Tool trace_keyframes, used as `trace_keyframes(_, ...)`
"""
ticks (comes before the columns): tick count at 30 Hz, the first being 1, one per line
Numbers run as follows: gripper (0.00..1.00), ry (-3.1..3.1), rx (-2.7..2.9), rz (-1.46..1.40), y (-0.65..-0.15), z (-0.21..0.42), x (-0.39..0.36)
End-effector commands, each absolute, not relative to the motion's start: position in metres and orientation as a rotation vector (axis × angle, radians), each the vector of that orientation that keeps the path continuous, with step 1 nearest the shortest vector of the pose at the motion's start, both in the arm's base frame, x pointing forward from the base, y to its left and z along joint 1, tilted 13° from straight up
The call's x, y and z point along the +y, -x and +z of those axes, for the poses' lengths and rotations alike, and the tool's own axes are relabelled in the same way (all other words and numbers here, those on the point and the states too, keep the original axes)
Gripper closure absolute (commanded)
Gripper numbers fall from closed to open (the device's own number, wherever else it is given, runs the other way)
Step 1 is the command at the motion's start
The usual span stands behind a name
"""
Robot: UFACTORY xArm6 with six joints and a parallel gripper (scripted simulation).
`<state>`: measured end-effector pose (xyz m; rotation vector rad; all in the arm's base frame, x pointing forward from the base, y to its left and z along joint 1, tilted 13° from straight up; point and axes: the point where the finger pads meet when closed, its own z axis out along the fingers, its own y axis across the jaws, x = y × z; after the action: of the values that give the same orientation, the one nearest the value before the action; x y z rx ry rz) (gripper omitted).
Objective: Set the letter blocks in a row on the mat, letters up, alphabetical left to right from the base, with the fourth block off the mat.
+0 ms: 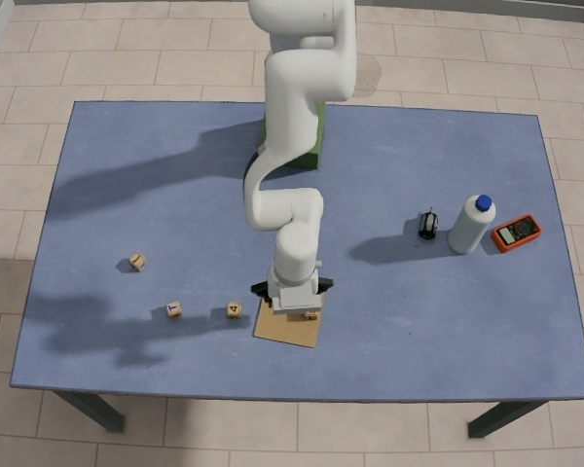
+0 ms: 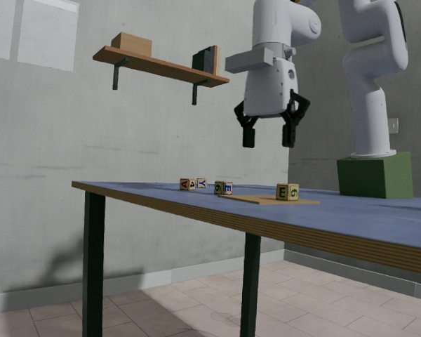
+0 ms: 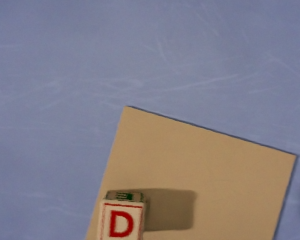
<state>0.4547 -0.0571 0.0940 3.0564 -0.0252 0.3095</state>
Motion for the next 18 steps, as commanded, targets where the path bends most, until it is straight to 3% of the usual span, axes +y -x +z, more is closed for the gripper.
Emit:
trace_keyframes(1, 0.00, -3.056, 0.147, 0.292, -0.452, 0.093, -0.107)
trace_keyframes(18, 0.00, -2.959, 0.696, 0.255, -0.400, 0.085, -0.266)
